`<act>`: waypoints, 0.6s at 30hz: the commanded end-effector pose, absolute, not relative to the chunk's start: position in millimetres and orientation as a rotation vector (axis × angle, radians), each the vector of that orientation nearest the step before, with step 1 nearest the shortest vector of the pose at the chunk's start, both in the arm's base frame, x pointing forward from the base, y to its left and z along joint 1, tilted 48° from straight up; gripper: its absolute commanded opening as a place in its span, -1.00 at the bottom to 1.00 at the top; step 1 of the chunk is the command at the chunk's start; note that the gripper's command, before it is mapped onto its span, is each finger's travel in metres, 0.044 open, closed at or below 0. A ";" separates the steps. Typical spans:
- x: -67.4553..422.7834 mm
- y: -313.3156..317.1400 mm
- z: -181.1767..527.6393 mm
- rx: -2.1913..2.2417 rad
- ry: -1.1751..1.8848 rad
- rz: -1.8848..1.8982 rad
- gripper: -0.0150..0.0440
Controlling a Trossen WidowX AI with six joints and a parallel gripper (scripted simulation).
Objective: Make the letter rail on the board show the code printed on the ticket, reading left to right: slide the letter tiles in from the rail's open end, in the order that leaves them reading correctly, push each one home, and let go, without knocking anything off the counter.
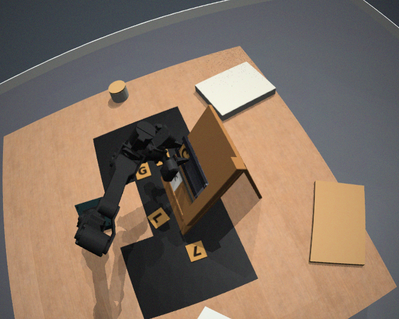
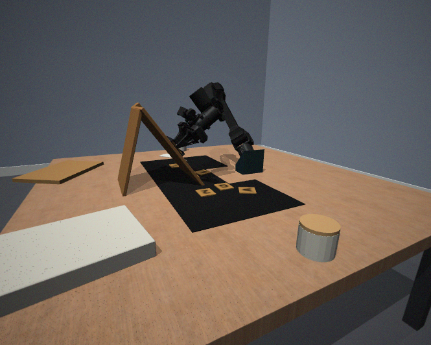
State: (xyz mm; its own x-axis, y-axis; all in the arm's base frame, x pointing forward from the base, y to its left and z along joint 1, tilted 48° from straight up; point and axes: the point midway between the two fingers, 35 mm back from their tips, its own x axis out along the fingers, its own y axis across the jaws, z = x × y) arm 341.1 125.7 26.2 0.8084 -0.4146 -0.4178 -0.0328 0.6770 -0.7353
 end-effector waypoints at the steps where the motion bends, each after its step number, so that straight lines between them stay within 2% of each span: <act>1: 341.2 124.3 29.0 -0.808 0.605 -0.224 -0.49; 18: 341.4 117.2 36.0 -0.809 0.605 -0.224 -0.49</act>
